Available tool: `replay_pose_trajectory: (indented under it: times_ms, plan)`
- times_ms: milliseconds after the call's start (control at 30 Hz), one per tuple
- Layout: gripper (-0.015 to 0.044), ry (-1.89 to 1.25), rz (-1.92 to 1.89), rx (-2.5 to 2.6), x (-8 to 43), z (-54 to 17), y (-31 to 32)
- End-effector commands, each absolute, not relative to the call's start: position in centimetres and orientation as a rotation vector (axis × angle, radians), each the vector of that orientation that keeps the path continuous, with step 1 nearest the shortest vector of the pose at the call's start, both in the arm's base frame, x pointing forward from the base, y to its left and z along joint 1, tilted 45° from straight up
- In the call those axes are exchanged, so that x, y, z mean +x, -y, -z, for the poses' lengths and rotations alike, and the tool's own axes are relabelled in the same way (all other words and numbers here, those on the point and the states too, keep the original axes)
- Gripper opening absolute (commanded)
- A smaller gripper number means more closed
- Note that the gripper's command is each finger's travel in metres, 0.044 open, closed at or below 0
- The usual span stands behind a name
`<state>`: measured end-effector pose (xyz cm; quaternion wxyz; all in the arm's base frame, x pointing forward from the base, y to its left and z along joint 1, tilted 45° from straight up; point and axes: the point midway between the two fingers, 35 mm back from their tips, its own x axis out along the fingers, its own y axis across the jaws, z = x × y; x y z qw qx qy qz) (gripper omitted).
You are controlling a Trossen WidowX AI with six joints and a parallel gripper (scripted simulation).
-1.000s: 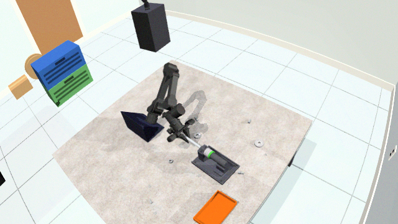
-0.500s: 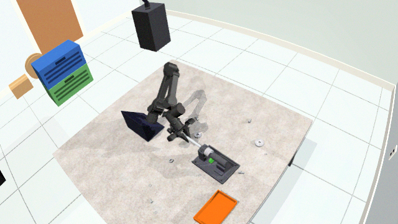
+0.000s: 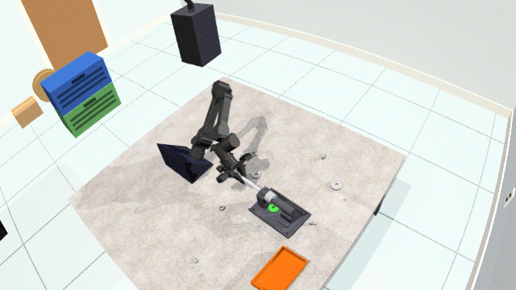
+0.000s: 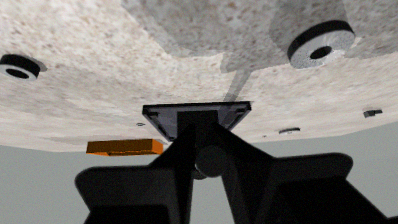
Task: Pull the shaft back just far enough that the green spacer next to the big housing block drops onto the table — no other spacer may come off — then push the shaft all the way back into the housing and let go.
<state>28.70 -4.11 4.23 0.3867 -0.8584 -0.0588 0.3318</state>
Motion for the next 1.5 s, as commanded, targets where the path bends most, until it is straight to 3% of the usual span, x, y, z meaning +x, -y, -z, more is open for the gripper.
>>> replay_pose_trajectory:
  times_ms: [0,1467]
  plan:
    - [0.0000,0.150,-0.845,-2.185,28.7,-4.2,4.1]
    - [0.0000,0.151,-0.848,-2.186,30.1,-4.3,4.4]
